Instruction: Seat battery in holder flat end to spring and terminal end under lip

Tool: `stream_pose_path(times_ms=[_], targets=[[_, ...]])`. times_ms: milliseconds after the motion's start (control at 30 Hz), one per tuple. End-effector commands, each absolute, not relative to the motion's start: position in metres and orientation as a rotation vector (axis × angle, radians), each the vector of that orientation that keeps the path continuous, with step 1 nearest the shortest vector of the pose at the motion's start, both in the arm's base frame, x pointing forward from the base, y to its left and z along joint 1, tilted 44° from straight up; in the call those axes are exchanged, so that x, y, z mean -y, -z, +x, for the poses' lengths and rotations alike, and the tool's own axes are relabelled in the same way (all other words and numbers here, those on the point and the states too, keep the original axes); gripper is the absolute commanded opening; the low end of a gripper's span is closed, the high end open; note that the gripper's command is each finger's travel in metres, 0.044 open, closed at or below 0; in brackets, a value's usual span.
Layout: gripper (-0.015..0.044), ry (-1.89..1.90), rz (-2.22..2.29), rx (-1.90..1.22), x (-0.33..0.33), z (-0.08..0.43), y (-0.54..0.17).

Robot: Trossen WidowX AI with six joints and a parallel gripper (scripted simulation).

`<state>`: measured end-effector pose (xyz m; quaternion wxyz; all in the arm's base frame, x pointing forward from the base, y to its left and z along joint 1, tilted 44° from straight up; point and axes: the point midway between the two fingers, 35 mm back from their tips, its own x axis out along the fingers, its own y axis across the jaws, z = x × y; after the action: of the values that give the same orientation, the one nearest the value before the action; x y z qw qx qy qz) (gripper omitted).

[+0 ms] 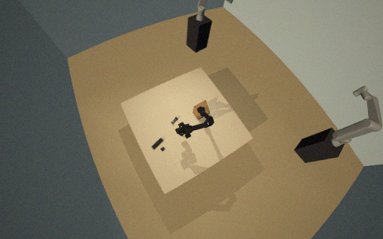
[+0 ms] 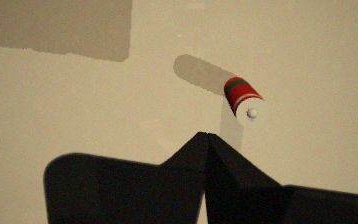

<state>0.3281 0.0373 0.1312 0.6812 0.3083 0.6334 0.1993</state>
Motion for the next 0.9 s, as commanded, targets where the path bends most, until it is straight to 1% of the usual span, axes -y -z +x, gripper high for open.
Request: stream_pose_path(times_ms=[0, 367, 867], targets=[[0.0, -0.462, 0.714, -1.431, -0.039, 0.328, -0.135], [0.0, -0.465, 0.716, -1.429, -0.093, 0.337, -0.078], [0.0, -0.462, 0.715, -1.43, -0.081, 0.336, -0.065]])
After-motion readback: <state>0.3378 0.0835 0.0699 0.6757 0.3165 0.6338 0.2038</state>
